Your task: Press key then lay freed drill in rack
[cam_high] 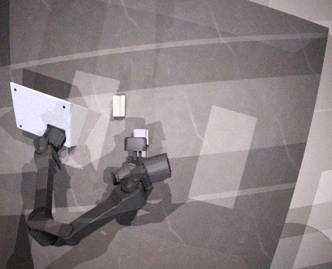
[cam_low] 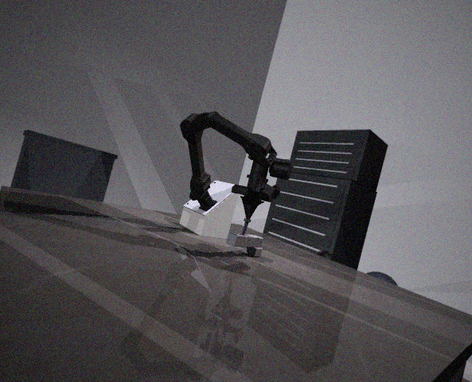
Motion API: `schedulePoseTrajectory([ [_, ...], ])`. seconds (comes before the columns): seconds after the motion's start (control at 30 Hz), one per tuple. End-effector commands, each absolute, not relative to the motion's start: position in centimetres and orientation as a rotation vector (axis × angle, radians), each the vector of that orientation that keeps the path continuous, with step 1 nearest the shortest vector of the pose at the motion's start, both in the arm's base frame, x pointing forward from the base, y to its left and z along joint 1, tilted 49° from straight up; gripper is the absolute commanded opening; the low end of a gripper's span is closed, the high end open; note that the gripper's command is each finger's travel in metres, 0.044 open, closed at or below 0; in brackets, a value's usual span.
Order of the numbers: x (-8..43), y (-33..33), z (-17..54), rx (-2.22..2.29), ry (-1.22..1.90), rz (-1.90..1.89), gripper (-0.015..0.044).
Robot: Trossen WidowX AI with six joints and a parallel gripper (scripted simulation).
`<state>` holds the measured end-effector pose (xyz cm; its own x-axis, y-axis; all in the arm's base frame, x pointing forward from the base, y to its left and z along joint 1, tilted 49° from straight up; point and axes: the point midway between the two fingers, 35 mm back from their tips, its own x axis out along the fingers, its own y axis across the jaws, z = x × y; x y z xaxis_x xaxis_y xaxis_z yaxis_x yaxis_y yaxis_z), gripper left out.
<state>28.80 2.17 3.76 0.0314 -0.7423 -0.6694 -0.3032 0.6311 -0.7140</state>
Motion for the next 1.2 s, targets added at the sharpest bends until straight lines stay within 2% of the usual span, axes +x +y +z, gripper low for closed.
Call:
schedulePoseTrajectory([
  [0.0,28.72,1.54,3.13,-0.903,1.577,-0.429,0.0],
  [1.17,28.29,0.57,2.68,-0.903,1.577,-0.429,0.0],
])
